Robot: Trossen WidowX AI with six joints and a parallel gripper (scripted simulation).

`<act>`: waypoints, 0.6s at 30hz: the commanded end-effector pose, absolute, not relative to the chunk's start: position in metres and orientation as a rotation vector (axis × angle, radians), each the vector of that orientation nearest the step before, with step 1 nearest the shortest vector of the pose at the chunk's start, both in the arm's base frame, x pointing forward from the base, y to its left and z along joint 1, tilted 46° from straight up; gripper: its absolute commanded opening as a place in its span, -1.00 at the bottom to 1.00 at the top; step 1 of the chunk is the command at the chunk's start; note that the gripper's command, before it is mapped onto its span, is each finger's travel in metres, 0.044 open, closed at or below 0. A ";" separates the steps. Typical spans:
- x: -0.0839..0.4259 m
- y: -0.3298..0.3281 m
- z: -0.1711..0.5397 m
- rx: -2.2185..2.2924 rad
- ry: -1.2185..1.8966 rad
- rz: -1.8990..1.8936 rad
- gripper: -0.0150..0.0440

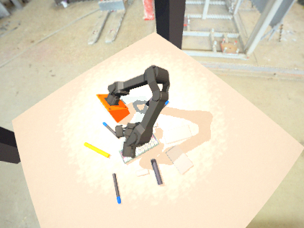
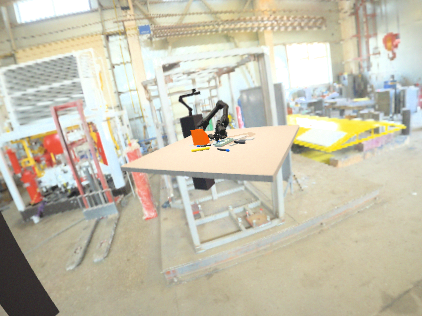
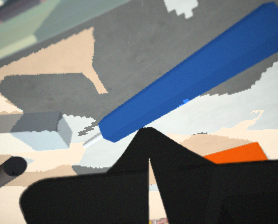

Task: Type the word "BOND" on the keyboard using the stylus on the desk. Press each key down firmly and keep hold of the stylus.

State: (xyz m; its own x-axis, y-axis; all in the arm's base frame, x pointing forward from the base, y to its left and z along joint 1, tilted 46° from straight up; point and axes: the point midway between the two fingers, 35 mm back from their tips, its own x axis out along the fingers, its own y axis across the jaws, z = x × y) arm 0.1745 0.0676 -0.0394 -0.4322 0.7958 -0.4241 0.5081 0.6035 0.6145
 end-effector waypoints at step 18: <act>0.190 0.034 -0.026 1.039 2.125 0.515 -0.31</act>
State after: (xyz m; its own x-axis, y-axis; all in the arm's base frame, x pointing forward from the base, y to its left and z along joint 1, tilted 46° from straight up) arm 0.1910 0.0327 -0.0251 -0.4247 0.8015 -0.4211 0.5193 0.5966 0.6118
